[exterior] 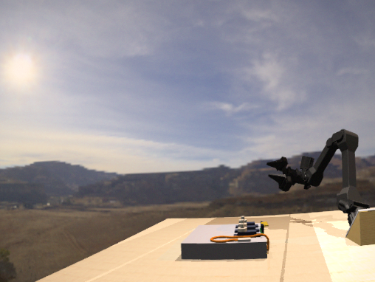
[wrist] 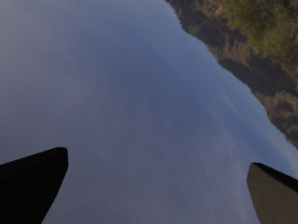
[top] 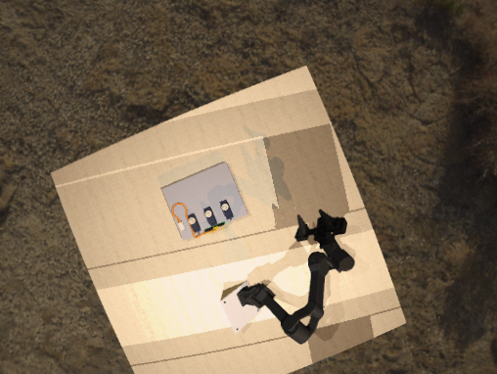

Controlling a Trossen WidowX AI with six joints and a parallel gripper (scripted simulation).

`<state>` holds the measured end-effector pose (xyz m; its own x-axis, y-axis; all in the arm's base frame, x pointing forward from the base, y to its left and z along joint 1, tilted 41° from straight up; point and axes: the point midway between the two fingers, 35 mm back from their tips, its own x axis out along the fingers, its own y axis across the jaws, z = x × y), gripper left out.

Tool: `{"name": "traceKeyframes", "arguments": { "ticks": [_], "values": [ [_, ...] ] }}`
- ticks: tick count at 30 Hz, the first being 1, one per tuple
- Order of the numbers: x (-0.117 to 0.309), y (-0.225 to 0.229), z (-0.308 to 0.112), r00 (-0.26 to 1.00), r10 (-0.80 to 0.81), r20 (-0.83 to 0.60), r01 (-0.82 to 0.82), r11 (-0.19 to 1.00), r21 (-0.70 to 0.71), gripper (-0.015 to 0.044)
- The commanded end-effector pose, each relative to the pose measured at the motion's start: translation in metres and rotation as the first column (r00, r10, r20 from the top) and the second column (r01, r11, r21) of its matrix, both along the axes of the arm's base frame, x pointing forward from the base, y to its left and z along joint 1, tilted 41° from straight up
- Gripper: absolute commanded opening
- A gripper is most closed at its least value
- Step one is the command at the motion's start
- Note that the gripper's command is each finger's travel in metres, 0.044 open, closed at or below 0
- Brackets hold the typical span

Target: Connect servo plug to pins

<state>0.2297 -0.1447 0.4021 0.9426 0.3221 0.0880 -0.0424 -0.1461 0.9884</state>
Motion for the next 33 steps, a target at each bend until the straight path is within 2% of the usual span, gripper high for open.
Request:
{"name": "traceKeyframes", "arguments": {
  "ticks": [1,11,33],
  "values": [
    [0.000,0.000,0.000,1.000,0.000,0.001,0.000,1.000,-0.001,0.0374],
    [0.009,0.007,0.004,0.998,-0.009,0.069,0.014,0.998,-0.065,0.0115],
    [0.043,0.035,0.011,0.955,-0.062,0.289,0.151,0.943,-0.297,0.0115]
  ]
}}
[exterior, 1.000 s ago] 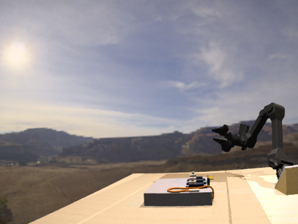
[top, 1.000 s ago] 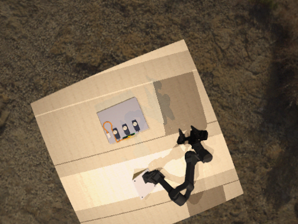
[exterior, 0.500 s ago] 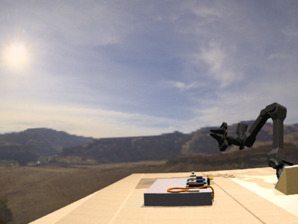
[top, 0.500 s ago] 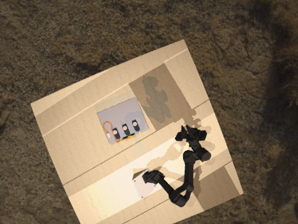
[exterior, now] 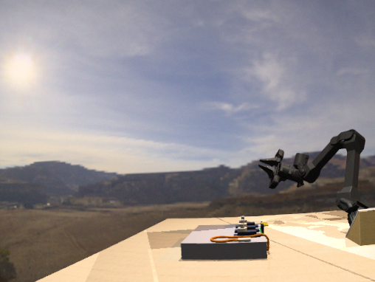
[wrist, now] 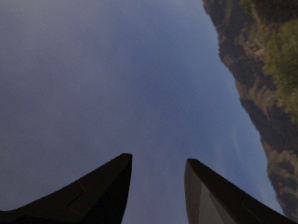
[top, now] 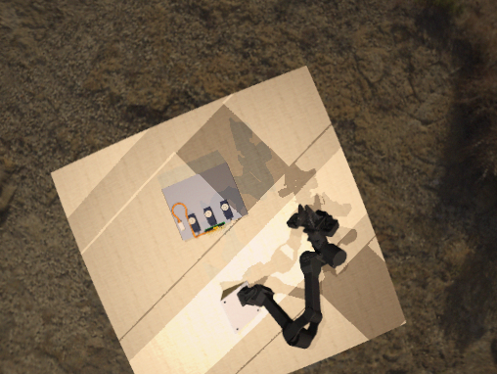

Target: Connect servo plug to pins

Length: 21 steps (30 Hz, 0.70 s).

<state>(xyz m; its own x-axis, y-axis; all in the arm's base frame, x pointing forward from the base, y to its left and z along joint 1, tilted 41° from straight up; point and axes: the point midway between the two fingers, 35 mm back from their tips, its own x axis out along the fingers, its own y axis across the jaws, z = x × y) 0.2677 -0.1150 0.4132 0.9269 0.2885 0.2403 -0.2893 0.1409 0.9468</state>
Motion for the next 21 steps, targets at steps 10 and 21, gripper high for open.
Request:
{"name": "traceKeyframes", "arguments": {
  "ticks": [10,21],
  "values": [
    [0.017,0.018,-0.003,0.991,-0.089,0.101,0.104,0.982,-0.156,0.0115],
    [0.029,0.033,-0.008,0.974,-0.158,0.161,0.199,0.939,-0.282,0.0115]
  ]
}}
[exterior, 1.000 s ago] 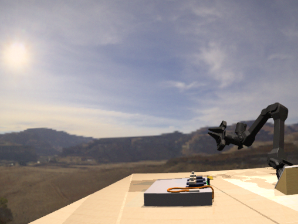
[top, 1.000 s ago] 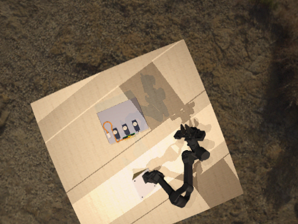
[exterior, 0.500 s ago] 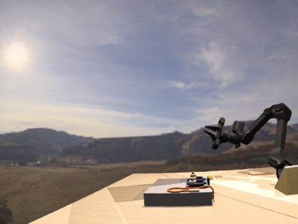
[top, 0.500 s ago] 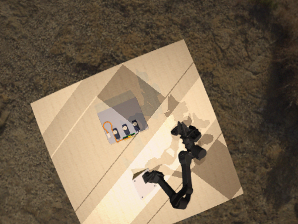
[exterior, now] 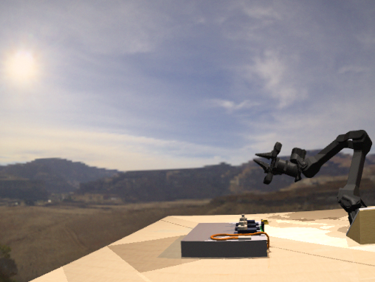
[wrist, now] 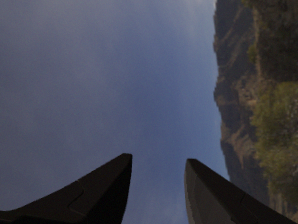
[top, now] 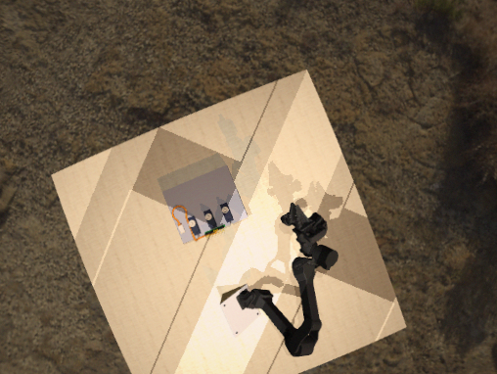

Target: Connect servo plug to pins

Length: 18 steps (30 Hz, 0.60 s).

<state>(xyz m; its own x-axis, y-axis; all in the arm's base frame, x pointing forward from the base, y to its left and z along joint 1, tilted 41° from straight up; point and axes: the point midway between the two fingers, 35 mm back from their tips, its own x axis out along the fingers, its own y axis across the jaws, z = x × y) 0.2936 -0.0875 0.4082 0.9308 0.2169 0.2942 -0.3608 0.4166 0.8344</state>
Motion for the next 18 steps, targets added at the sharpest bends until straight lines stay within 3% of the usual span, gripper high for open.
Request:
{"name": "traceKeyframes", "arguments": {
  "ticks": [1,18],
  "values": [
    [0.004,0.006,-0.004,0.999,-0.043,0.015,0.044,0.997,-0.060,0.0115],
    [0.018,0.030,-0.020,0.983,-0.175,0.052,0.183,0.938,-0.294,0.0115]
  ]
}}
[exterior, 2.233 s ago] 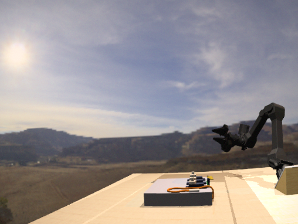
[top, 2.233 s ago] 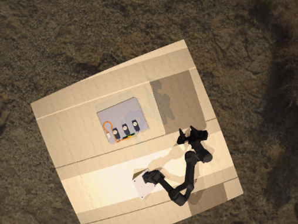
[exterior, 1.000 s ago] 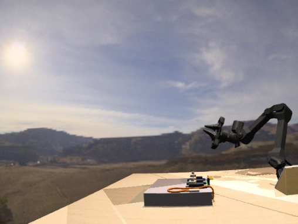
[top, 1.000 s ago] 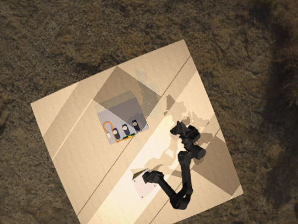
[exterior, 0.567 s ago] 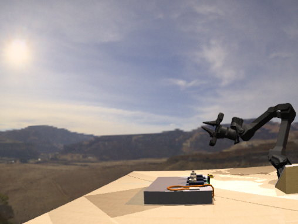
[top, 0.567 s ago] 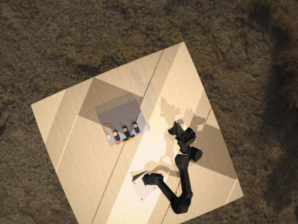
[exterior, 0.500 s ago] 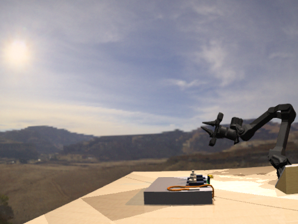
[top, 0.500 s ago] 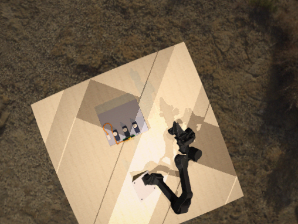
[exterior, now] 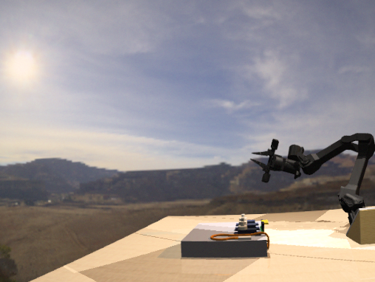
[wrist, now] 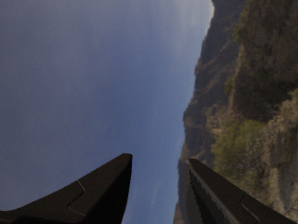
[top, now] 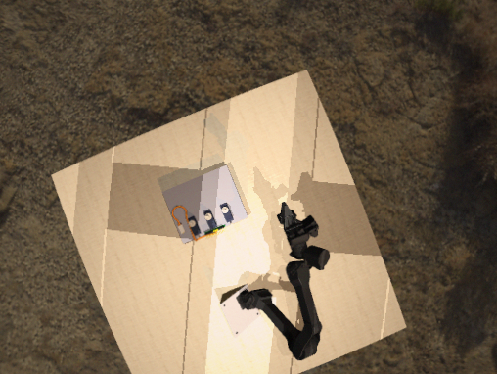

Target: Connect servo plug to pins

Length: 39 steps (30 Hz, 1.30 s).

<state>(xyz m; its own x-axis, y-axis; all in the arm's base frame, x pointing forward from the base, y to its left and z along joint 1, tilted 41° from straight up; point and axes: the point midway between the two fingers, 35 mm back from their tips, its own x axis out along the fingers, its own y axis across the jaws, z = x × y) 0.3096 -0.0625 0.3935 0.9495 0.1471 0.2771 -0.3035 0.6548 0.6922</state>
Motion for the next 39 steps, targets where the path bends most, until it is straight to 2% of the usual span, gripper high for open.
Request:
{"name": "traceKeyframes", "arguments": {
  "ticks": [1,20,39],
  "values": [
    [0.002,0.007,-0.006,0.999,-0.044,-0.003,0.044,0.996,-0.072,0.0115],
    [0.009,0.034,-0.033,0.982,-0.188,-0.019,0.166,0.907,-0.387,0.0115],
    [0.006,0.061,-0.064,0.954,-0.298,-0.022,0.194,0.675,-0.712,0.0115]
  ]
}}
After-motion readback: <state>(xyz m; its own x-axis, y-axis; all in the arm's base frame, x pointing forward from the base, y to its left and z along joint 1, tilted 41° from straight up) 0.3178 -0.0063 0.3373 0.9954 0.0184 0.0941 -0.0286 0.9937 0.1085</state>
